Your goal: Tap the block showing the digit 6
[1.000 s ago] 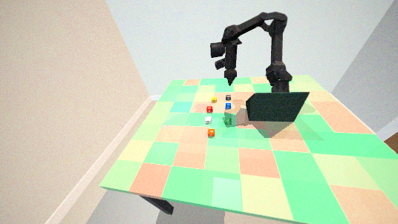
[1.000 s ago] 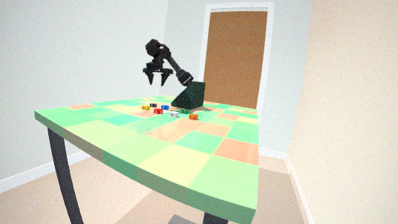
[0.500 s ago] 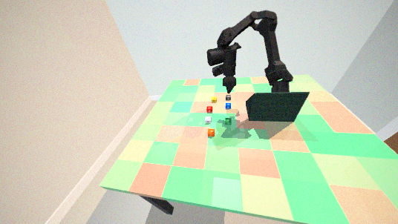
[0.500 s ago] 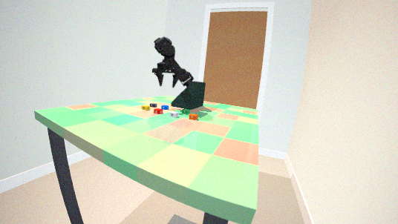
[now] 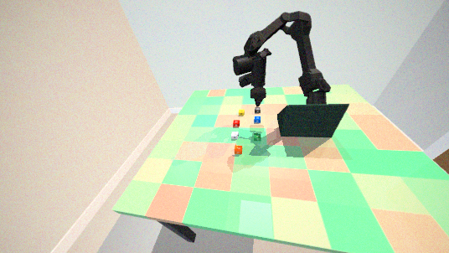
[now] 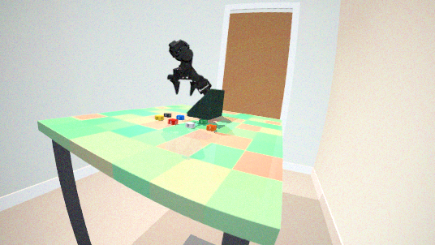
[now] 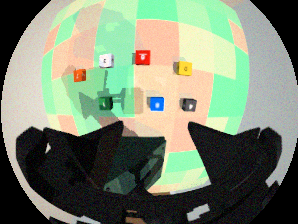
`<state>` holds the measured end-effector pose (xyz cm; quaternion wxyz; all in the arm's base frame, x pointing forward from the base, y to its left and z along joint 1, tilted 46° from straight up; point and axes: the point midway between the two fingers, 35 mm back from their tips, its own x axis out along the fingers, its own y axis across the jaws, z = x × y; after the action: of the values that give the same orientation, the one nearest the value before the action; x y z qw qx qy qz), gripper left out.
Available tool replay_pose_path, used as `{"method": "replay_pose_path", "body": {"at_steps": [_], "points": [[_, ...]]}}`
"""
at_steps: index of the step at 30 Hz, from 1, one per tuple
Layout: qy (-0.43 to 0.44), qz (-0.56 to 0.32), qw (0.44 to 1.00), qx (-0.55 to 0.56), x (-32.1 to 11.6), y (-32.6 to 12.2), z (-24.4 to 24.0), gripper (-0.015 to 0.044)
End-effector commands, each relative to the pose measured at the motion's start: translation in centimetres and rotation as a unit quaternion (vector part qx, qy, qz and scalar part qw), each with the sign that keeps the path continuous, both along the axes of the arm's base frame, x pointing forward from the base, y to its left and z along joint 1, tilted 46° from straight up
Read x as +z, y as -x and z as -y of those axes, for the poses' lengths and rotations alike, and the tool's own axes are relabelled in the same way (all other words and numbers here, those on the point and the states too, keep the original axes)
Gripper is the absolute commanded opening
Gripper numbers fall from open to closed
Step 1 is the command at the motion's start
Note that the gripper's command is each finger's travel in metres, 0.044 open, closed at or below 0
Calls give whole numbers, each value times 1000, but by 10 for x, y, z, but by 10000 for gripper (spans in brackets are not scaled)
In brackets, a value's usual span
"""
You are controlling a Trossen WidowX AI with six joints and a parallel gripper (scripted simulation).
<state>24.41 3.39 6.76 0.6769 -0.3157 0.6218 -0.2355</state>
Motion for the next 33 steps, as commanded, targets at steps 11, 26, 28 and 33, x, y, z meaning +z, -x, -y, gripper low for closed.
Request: {"method": "replay_pose_path", "body": {"at_steps": [11, 26, 28, 33], "points": [[-4, -1, 1000, 2, -90, 9, -87, 400], [-4, -1, 1000, 2, -90, 9, -87, 400], [-4, -1, 1000, 2, -90, 9, -87, 400], [-5, 0, 1000, 2, -95, -2, -97, 400]]}}
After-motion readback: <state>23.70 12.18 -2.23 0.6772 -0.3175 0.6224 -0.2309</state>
